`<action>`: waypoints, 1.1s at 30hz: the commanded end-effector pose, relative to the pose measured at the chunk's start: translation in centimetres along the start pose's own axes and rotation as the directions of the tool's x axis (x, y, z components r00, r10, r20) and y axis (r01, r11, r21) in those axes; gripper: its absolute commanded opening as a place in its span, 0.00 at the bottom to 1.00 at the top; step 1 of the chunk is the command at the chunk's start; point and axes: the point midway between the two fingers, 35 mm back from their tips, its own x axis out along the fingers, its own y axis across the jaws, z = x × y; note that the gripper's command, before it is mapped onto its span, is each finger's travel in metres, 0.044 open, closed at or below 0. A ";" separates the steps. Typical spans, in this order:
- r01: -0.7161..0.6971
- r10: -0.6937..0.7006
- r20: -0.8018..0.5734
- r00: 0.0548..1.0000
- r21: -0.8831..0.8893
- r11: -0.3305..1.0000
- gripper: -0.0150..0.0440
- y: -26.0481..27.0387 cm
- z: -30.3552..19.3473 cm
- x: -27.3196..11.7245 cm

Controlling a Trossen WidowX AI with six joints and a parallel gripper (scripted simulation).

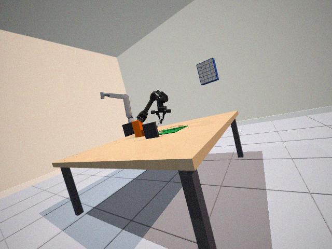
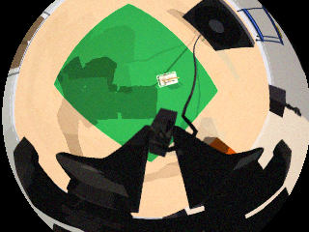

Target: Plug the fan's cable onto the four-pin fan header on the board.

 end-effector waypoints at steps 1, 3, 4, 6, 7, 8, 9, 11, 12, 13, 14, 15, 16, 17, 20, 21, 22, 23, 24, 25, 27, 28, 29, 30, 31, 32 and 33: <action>0.046 -0.046 0.039 0.998 0.003 0.999 0.25 -0.3 -0.2 0.5; 0.068 -0.069 0.058 0.996 0.004 0.998 0.25 -0.4 -0.2 0.7; 0.079 -0.079 0.067 0.995 0.004 0.997 0.25 -0.5 -0.2 0.9; 0.100 -0.100 0.088 0.991 0.006 0.995 0.25 -0.6 -0.3 1.1; 0.110 -0.110 0.098 0.989 0.007 0.994 0.25 -0.7 -0.3 1.2; 0.120 -0.120 0.108 0.987 0.007 0.993 0.25 -0.7 -0.3 1.3; 0.129 -0.130 0.119 0.984 0.009 0.992 0.25 -0.8 -0.3 1.4; 0.148 -0.148 0.141 0.979 0.011 0.989 0.25 -0.9 -0.3 1.6; 0.156 -0.157 0.152 0.976 0.013 0.988 0.25 -0.9 -0.3 1.7; 0.165 -0.165 0.163 0.973 0.014 0.986 0.25 -1.0 -0.4 1.8; 0.173 -0.173 0.175 0.969 0.016 0.985 0.25 -1.0 -0.4 1.9; 0.181 -0.181 0.186 0.966 0.018 0.983 0.25 -1.0 -0.4 2.0; 0.189 -0.189 0.198 0.962 0.019 0.982 0.25 -1.1 -0.4 2.0; 0.196 -0.196 0.209 0.958 0.021 0.980 0.25 -1.1 -0.4 2.1; 0.216 -0.216 0.245 0.945 0.028 0.976 0.25 -1.2 -0.4 2.3; 0.222 -0.222 0.257 0.940 0.030 0.975 0.25 -1.2 -0.4 2.4; 0.228 -0.228 0.269 0.936 0.033 0.973 0.25 -1.3 -0.4 2.5; 0.233 -0.234 0.281 0.931 0.035 0.972 0.25 -1.3 -0.4 2.5; 0.239 -0.239 0.294 0.926 0.038 0.970 0.25 -1.3 -0.3 2.6; 0.244 -0.244 0.306 0.920 0.040 0.969 0.25 -1.3 -0.3 2.6; 0.252 -0.253 0.331 0.909 0.046 0.967 0.25 -1.3 -0.3 2.7; 0.256 -0.257 0.343 0.903 0.049 0.965 0.25 -1.4 -0.3 2.8; 0.260 -0.261 0.356 0.897 0.051 0.964 0.25 -1.4 -0.3 2.8; 0.263 -0.264 0.368 0.891 0.054 0.963 0.25 -1.4 -0.3 2.9; 0.266 -0.267 0.381 0.885 0.057 0.962 0.25 -1.4 -0.3 2.9; 0.269 -0.270 0.393 0.879 0.060 0.961 0.25 -1.4 -0.3 2.9; 0.271 -0.273 0.406 0.872 0.063 0.960 0.25 -1.4 -0.3 3.0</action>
